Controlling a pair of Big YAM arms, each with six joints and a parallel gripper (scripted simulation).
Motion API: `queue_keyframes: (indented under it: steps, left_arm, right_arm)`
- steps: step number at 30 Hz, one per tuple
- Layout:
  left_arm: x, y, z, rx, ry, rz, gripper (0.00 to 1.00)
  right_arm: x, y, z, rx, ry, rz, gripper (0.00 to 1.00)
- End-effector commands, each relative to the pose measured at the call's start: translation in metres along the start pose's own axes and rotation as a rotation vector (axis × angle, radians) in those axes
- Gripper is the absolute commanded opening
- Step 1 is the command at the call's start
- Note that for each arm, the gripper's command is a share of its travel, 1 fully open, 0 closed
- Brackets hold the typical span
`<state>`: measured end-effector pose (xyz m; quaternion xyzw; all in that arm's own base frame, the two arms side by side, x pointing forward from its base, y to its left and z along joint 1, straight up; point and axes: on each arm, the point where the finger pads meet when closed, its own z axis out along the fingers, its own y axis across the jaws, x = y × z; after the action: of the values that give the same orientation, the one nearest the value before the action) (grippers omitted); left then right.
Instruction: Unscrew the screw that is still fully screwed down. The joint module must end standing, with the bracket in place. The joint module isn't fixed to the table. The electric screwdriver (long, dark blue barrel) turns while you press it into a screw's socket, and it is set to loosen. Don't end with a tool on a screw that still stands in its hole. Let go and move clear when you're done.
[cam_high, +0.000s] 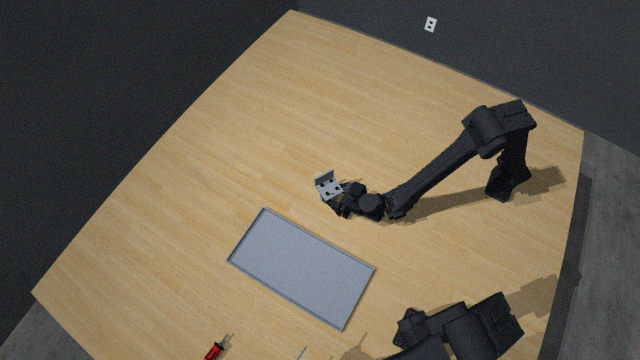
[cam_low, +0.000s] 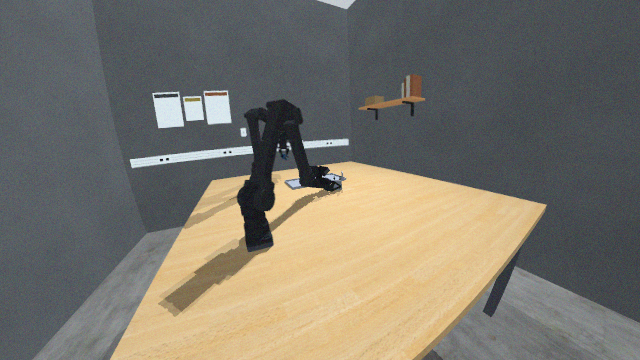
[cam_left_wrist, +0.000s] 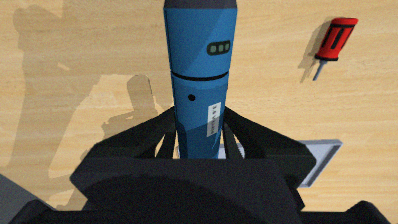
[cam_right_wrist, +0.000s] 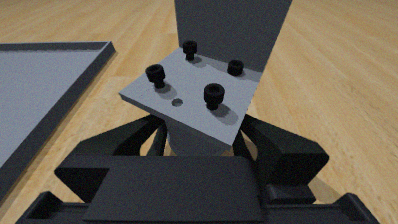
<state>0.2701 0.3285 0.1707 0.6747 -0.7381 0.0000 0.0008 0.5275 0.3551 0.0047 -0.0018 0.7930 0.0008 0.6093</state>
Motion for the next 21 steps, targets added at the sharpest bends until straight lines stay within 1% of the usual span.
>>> queue_keyframes:
  steps: [1,2,3,12,13,14,17,18,21]
  left_arm:
    - [-0.016,-0.022,-0.042,0.07,-0.105,0.034,0.42]
    - [-0.013,-0.025,-0.04,0.074,-0.109,0.049,0.42]
    - [0.003,-0.019,-0.017,0.048,-0.07,0.064,0.42]
    - [0.023,-0.056,-0.008,0.101,-0.137,0.195,0.42]
    - [0.02,-0.059,-0.012,0.107,-0.145,0.194,0.42]
    - [0.006,-0.062,-0.029,0.129,-0.178,0.179,0.42]
    - [0.003,-0.06,-0.031,0.131,-0.182,0.172,0.42]
    - [0.024,-0.059,-0.008,0.108,-0.146,0.206,0.42]
    - [0.033,-0.073,-0.008,0.132,-0.17,0.252,0.42]
  right_arm:
    - [-0.002,0.008,0.009,-0.005,-0.009,0.011,0.59]
    - [-0.002,0.008,0.009,-0.005,-0.009,0.011,0.59]
    - [-0.002,0.008,0.009,-0.005,-0.009,0.011,0.59]
    - [-0.002,0.008,0.009,-0.005,-0.009,0.011,0.59]
    - [-0.002,0.008,0.009,-0.005,-0.009,0.011,0.59]
    - [-0.002,0.008,0.009,-0.005,-0.009,0.011,0.59]
    - [-0.002,0.008,0.009,-0.005,-0.009,0.011,0.59]
    - [-0.002,0.008,0.009,-0.005,-0.009,0.011,0.59]
    - [-0.002,0.008,0.009,-0.005,-0.009,0.011,0.59]
